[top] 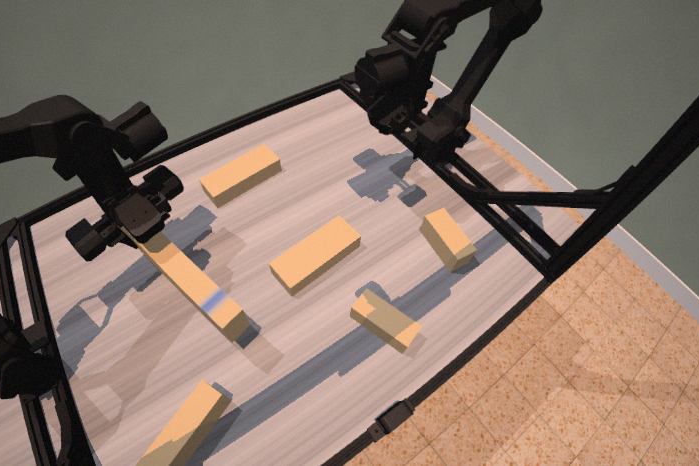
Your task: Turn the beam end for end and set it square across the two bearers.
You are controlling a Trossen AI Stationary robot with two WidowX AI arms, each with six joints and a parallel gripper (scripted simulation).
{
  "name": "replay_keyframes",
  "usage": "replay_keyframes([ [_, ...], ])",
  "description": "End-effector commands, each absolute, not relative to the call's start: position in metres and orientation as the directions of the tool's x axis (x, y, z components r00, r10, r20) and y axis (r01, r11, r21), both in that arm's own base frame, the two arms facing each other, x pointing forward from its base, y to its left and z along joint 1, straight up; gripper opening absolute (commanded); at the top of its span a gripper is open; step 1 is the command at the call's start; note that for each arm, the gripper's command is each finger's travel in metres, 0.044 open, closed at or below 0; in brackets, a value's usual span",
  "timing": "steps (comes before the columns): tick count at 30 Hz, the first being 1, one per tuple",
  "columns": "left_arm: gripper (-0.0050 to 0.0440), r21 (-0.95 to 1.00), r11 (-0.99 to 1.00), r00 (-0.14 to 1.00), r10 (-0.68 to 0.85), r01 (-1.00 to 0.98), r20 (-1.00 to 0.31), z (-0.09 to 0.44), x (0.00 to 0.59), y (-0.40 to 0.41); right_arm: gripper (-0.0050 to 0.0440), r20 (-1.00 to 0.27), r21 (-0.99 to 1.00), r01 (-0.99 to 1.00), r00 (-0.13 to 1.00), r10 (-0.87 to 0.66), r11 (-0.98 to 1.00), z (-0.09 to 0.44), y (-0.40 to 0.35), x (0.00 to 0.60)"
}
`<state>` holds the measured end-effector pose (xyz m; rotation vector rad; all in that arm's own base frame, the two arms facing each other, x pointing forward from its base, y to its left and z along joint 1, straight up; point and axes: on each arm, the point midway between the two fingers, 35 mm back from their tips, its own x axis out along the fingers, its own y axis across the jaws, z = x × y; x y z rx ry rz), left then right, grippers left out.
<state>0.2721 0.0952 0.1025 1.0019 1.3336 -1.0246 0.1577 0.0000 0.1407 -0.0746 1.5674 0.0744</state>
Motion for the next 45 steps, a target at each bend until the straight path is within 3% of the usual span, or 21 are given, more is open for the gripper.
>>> replay_keyframes([
  [1, 0.0000, 0.000, 0.278, 0.000, 0.000, 0.960, -1.000, 0.108, 0.274, 0.095, 0.0440, -1.000, 0.000, -0.098, 0.000, 0.000, 0.995, 0.141, 0.000, 0.157],
  [45, 0.0000, 0.000, 0.595, 0.000, 0.000, 0.804, -1.000, 0.108, 0.293, 0.090, 0.0440, -1.000, 0.000, -0.098, 0.000, 0.000, 0.995, 0.141, 0.000, 0.157],
])
